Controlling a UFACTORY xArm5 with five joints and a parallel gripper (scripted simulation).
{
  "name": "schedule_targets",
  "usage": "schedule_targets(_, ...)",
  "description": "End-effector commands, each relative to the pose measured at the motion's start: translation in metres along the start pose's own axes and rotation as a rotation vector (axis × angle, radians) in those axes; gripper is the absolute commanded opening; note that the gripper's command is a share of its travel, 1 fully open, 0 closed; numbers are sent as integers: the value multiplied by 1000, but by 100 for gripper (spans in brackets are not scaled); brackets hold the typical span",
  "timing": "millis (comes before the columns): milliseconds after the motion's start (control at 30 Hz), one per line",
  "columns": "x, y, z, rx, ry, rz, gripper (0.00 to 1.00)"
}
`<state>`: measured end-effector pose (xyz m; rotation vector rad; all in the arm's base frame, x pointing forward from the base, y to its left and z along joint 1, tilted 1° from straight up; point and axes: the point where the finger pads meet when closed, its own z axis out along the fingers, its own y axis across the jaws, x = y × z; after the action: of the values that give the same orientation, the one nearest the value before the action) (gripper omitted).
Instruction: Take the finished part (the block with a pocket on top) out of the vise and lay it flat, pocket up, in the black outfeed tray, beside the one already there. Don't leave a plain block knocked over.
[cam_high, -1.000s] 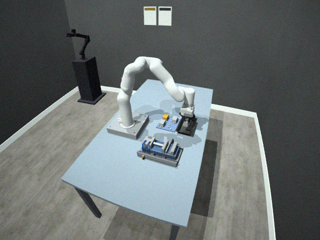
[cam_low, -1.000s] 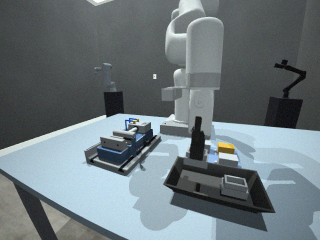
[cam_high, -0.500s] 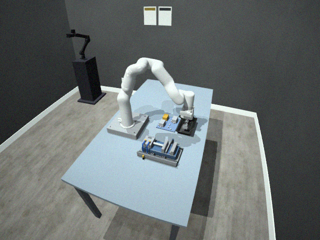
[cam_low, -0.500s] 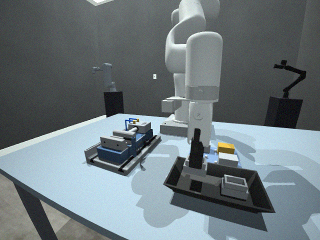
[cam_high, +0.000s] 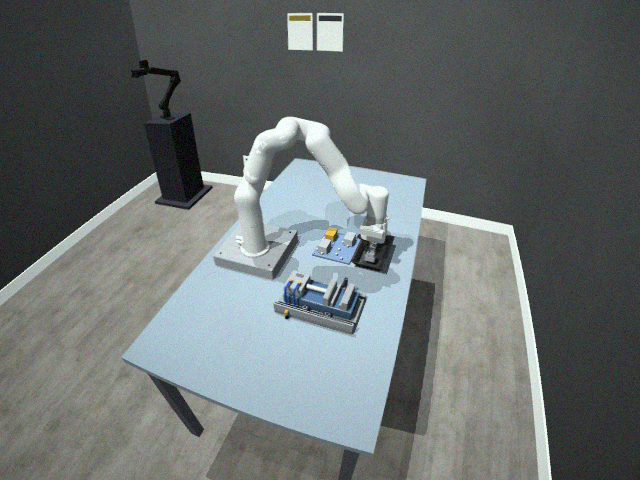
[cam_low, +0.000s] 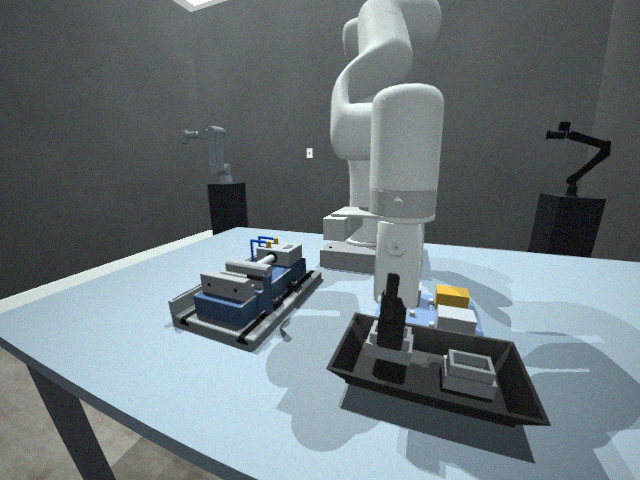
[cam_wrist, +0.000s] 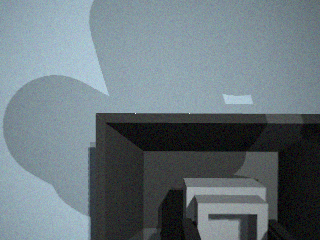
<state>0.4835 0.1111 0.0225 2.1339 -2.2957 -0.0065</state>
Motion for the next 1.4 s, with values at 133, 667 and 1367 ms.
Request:
schedule_targets(133,0,-2,5,5,-1,0,0)
schedule_targets(667,0,-2,6,5,-1,0,0)
schedule_targets(1367,0,-2,8,5,-1,0,0)
